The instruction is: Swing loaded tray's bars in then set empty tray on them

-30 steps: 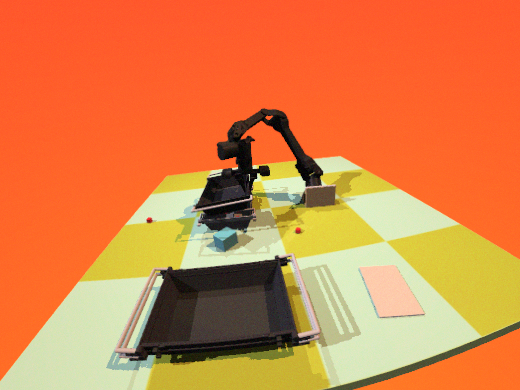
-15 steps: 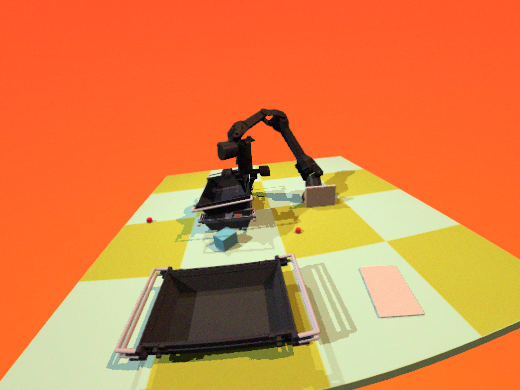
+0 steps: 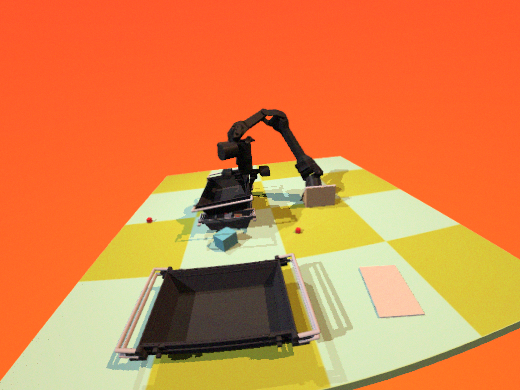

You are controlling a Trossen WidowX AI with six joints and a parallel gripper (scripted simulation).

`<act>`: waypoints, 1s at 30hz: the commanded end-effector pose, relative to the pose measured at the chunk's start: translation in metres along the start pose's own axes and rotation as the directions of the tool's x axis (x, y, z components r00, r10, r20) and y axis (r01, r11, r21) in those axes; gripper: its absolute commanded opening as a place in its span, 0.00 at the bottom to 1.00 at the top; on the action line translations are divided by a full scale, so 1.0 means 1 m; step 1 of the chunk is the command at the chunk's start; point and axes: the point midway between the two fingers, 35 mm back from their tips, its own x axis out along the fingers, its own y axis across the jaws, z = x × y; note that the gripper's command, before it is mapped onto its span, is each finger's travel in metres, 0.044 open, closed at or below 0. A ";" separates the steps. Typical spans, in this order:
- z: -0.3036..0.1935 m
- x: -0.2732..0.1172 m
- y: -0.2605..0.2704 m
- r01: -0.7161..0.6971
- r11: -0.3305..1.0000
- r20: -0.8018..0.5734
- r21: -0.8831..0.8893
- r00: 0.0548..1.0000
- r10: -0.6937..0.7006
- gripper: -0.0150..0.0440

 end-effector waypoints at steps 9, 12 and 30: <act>0.004 0.004 -0.002 0.022 1.000 0.003 0.006 1.000 -0.022 0.25; 0.004 0.004 -0.002 0.022 1.000 0.003 0.006 1.000 -0.022 0.25; 0.005 0.014 -0.005 0.022 1.000 0.003 0.006 1.000 -0.022 0.25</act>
